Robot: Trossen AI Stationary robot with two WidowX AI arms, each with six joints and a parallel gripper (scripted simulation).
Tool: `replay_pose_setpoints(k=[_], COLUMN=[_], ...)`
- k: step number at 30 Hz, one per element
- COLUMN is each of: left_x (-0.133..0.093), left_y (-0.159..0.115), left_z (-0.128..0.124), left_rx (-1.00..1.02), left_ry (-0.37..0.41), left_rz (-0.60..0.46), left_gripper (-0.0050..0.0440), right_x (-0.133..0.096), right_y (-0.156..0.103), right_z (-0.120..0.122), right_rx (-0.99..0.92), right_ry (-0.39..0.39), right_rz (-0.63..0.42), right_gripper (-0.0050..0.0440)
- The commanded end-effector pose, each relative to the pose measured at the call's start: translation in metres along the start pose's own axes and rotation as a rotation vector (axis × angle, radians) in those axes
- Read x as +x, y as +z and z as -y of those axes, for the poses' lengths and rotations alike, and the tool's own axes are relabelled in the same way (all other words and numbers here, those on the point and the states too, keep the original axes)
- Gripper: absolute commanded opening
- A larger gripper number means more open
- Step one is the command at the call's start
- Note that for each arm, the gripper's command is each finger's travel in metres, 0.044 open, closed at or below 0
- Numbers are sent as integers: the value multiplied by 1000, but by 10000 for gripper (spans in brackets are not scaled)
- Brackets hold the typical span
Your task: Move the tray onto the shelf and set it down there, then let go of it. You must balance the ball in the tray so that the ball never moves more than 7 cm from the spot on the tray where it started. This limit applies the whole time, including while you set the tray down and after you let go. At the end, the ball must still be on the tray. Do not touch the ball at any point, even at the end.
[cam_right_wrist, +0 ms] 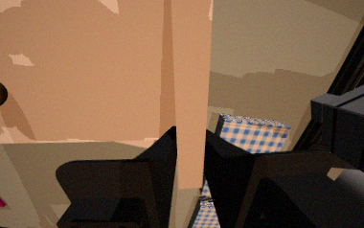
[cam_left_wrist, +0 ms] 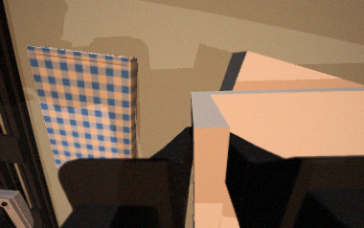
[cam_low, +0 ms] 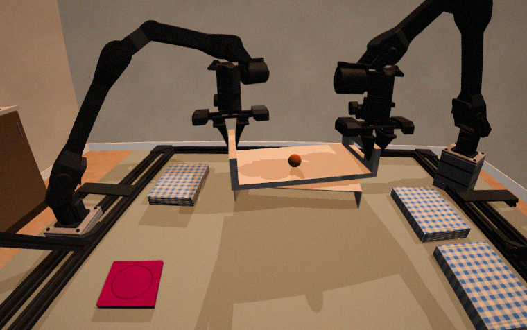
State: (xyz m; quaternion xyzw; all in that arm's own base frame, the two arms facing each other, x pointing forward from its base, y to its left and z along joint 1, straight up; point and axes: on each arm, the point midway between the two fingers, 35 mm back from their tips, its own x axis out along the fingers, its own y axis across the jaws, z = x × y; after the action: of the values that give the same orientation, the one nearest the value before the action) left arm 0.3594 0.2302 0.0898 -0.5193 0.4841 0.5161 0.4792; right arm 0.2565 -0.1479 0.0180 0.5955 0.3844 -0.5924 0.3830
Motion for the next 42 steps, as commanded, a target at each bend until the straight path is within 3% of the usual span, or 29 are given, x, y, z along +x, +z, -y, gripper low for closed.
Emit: replay_pose_setpoints(k=[1,42], left_x=[-1,9], left_y=[0,0], left_z=[0,0], left_rx=[2,2], left_ry=[4,1], left_rz=[4,5], left_gripper=[20,20], right_x=[0,12], right_y=[0,0], right_z=[0,0], right_rx=[2,2], right_ry=[5,2], right_rz=[1,2], right_gripper=[20,20])
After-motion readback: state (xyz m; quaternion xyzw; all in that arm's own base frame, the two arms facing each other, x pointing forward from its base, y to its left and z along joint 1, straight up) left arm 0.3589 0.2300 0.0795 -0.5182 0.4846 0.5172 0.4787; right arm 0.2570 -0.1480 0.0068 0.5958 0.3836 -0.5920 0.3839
